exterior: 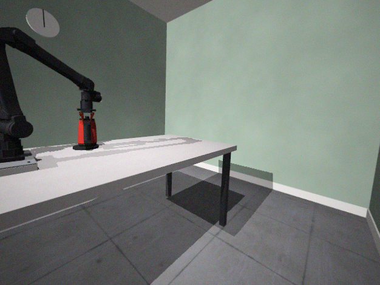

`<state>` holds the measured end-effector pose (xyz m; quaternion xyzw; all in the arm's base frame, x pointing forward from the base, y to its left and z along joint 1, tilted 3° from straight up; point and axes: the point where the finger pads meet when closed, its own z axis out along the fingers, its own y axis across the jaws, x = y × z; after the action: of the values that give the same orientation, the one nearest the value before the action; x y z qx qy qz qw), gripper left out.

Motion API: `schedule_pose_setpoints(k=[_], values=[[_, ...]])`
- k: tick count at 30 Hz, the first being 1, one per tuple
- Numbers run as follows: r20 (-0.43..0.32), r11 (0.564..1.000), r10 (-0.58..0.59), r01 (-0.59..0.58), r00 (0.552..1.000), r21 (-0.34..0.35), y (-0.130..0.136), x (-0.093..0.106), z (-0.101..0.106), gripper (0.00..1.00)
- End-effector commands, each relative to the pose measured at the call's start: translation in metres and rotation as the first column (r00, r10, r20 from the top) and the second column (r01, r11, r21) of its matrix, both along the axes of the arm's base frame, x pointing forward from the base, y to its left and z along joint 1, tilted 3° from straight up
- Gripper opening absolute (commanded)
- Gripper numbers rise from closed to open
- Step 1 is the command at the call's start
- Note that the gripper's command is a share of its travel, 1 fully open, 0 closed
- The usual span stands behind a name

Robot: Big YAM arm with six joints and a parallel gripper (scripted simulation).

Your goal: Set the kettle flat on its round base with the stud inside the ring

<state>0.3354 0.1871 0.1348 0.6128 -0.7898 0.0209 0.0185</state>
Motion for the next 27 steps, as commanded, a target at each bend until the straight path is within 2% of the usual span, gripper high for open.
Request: schedule_pose_setpoints(k=[1,11,18,19,22,27], values=[[0.057,0.999,-0.005,0.003,0.998,0.040,0.0025,0.0117,0.0177,0.00],[0.060,0.999,-0.007,0.005,0.998,0.042,0.0028,0.0122,0.0187,0.00],[0.046,0.999,-0.008,0.006,0.999,0.034,0.0010,0.0096,0.0115,0.00],[0.064,0.999,-0.008,0.005,0.998,0.044,0.0048,0.0157,0.0186,0.00],[0.046,0.999,-0.007,0.005,0.999,0.034,0.0020,0.0108,0.0102,0.00],[0.045,0.999,-0.008,0.007,0.999,0.033,0.0017,0.0102,0.0093,0.00]])
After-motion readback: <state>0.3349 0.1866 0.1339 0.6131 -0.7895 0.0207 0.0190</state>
